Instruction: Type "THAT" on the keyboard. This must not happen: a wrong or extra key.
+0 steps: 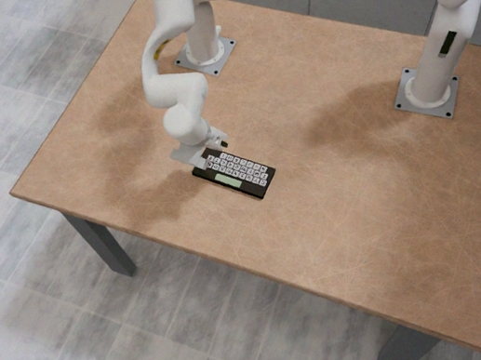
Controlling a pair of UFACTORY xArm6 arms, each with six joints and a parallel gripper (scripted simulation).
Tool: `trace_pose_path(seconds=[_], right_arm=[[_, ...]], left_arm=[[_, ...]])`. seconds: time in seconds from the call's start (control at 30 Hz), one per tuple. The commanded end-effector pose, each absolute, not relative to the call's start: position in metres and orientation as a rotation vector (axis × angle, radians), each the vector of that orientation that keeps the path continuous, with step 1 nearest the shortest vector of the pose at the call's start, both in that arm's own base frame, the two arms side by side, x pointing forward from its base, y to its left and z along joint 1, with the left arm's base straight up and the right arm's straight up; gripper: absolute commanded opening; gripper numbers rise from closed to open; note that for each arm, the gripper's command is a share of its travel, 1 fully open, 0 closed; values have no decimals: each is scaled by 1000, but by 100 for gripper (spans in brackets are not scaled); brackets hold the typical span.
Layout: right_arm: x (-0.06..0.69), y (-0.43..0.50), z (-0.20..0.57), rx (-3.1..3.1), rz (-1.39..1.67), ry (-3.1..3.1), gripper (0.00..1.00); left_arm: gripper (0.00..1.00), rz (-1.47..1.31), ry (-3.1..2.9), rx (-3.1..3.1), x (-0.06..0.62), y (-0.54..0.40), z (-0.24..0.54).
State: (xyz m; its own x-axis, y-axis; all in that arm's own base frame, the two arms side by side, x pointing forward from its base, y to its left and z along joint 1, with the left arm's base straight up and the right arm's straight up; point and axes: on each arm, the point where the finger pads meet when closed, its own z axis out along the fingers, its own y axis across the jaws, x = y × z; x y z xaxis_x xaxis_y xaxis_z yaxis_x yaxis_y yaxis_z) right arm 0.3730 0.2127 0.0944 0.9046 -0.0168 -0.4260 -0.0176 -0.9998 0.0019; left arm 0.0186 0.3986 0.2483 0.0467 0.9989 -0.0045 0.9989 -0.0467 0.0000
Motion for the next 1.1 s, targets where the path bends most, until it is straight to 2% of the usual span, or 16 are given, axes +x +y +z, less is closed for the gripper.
trace_pose_path(seconds=[0.0,1.07], right_arm=[[374,213,82,-3063,679,27,0],[374,213,44,-3063,679,27,0]], left_arm=[[100,0,2169,2273,19,400,250],[100,0,2169,2273,19,400,250]])
